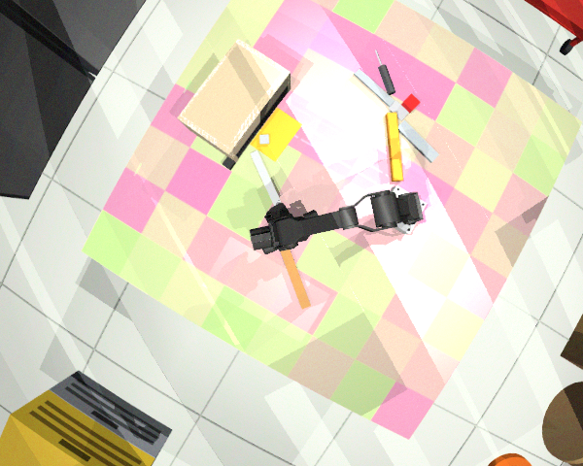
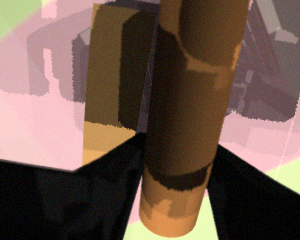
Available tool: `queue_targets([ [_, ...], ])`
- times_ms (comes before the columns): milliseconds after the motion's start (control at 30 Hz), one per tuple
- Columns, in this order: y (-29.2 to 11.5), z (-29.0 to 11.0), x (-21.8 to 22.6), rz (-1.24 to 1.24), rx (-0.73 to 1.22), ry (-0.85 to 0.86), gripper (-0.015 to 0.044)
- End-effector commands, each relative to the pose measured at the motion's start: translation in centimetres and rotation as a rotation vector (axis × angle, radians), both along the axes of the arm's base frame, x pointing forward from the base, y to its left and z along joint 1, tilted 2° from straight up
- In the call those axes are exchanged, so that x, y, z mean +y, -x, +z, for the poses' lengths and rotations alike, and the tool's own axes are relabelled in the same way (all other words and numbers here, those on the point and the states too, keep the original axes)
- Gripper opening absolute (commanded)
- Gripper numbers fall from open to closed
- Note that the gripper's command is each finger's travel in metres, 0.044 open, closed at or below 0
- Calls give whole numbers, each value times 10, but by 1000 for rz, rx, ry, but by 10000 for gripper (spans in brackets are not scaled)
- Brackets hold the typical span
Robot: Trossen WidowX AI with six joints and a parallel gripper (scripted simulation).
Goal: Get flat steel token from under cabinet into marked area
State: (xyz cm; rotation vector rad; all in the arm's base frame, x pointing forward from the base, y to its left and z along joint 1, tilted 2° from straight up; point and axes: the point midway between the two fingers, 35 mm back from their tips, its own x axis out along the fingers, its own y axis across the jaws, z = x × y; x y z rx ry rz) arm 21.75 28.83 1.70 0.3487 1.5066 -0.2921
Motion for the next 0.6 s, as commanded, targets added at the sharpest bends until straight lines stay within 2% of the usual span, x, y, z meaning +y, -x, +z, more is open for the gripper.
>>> queue_targets([
  [0, -7, 4, -1, -3, -11, -5, 0],
  [367, -8, -5, -1, -4, -11, -5, 0],
  [567, -5, -9, -2, -6, 10, 5, 157],
])
